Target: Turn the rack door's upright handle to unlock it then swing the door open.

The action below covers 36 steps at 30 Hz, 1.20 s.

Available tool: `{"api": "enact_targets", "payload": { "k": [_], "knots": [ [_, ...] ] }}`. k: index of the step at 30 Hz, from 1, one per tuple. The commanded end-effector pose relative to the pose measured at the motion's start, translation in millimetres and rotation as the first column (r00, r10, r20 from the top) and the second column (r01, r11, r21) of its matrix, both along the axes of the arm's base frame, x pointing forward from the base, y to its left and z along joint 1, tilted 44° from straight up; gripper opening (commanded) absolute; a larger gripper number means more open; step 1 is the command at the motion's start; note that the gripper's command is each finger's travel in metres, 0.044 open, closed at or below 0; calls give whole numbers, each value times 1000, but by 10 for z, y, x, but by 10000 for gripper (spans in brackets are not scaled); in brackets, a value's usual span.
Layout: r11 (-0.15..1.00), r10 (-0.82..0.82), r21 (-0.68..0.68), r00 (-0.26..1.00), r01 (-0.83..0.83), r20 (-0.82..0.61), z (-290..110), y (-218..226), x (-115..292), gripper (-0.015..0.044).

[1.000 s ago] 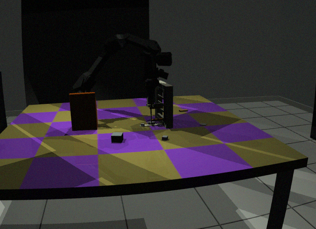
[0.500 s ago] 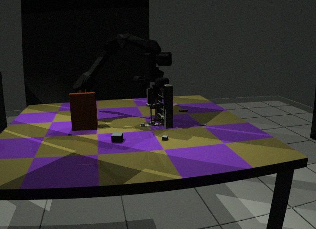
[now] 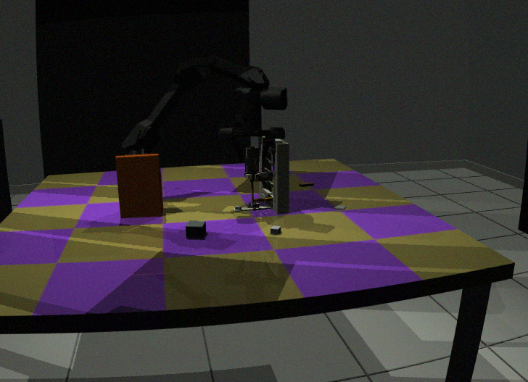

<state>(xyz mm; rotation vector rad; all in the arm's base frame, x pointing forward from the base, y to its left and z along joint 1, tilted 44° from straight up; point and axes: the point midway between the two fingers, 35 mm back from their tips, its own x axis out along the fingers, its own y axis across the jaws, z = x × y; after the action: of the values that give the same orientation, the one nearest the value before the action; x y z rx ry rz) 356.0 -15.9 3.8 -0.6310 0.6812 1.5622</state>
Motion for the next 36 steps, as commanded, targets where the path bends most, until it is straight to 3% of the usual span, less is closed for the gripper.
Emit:
{"api": "enact_targets", "payload": {
  "k": [1,6,12,19,32,36],
  "knots": [
    [989,141,14,981,-144,130,-3,11,-8,293],
    [955,286,2,919,-298,273,-3,11,-8,293],
    [953,291,2,915,-304,278,-3,11,-8,293],
    [953,291,2,915,-304,278,-3,11,-8,109],
    [953,291,2,915,-304,278,-3,11,-8,22],
    [954,289,2,917,-301,276,-3,11,-9,21]
  ]
}}
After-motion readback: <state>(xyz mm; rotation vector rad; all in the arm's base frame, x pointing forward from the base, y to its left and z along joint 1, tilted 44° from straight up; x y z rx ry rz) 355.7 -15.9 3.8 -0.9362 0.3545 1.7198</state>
